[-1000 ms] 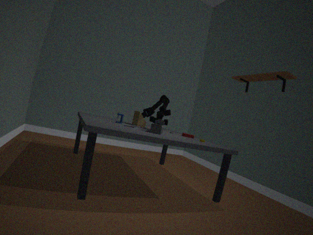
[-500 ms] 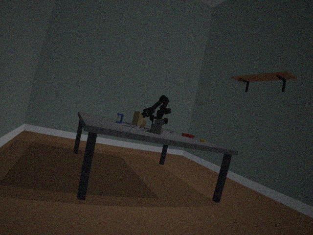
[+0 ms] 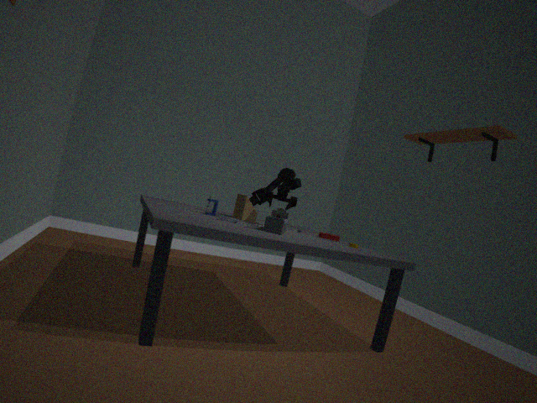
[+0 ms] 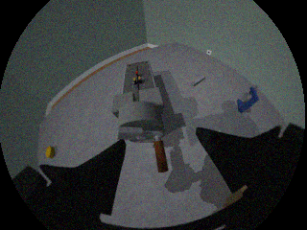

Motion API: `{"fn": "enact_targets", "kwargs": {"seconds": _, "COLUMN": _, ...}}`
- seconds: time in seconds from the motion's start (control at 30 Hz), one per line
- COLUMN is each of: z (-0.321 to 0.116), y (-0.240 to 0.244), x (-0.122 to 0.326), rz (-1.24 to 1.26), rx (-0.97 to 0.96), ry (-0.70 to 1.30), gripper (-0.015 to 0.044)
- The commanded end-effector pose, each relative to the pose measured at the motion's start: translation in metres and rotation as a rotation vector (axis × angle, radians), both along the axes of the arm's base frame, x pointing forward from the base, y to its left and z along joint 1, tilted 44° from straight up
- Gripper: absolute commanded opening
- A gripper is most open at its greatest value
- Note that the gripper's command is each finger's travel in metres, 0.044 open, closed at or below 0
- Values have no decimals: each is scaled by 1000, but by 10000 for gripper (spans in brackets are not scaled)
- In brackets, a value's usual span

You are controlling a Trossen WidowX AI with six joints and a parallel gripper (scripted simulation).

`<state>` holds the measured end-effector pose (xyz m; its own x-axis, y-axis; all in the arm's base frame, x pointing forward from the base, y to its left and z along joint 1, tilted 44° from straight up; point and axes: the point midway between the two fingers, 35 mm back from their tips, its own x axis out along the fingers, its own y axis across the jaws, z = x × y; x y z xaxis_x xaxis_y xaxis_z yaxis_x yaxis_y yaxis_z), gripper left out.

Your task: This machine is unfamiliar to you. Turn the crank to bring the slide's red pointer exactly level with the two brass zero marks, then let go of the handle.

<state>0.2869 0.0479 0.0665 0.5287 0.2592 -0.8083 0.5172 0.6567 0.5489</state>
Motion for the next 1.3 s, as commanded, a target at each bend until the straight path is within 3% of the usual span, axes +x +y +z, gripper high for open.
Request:
{"fn": "enact_targets", "kwargs": {"seconds": 0.0, "z": 20, "y": -17, "x": 5, "rz": 2, "rx": -1, "ry": -11, "gripper": 440}}
{"fn": "enact_targets", "kwargs": {"seconds": 0.33, "z": 56, "y": -52, "x": 6, "rz": -1, "rx": 0, "ry": -14, "gripper": 440}}
{"fn": "enact_targets", "kwargs": {"seconds": 0.93, "z": 25, "y": -81, "x": 66, "rz": 295, "rx": -1, "ry": -119, "gripper": 440}}
{"fn": "enact_targets", "kwargs": {"seconds": 1.27, "z": 6, "y": -98, "x": 96, "rz": 506, "rx": 20, "ry": -271, "gripper": 440}}
